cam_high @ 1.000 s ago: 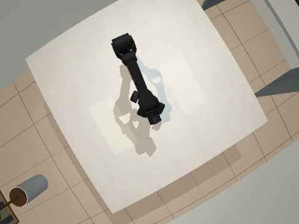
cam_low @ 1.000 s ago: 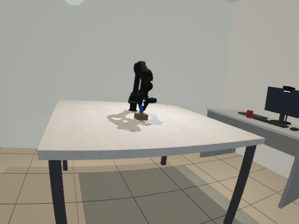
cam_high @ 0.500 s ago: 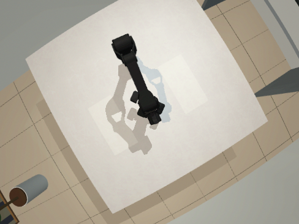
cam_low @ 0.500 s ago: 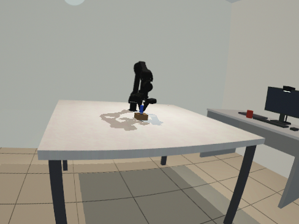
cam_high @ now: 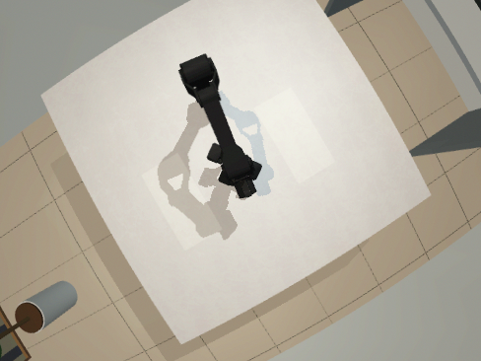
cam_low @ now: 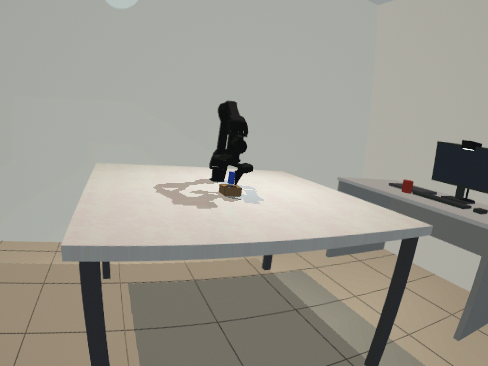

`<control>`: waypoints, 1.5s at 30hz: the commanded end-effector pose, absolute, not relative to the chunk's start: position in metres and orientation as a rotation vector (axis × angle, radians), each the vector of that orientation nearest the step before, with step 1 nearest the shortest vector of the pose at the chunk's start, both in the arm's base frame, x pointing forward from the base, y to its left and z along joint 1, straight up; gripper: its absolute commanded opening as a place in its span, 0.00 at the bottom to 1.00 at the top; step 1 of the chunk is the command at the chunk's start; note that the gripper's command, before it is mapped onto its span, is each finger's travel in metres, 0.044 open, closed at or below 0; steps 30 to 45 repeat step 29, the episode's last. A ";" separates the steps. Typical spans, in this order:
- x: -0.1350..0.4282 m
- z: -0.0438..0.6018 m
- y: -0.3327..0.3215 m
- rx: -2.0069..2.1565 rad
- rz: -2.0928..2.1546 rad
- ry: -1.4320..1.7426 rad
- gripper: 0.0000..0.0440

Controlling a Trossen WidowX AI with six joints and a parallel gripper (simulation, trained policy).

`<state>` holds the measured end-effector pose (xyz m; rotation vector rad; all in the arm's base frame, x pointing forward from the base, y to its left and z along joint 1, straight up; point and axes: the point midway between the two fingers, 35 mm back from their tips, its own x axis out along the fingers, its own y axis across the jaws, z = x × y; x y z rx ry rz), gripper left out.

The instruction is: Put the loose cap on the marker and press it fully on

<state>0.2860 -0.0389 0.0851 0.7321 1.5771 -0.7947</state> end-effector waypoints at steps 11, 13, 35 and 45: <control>0.287 0.110 -0.040 0.734 -0.761 1.496 1.00; 0.288 0.117 -0.040 0.733 -0.756 1.482 1.00; 0.285 0.153 -0.045 0.725 -0.715 1.406 0.89; 0.285 0.153 -0.045 0.725 -0.715 1.406 0.89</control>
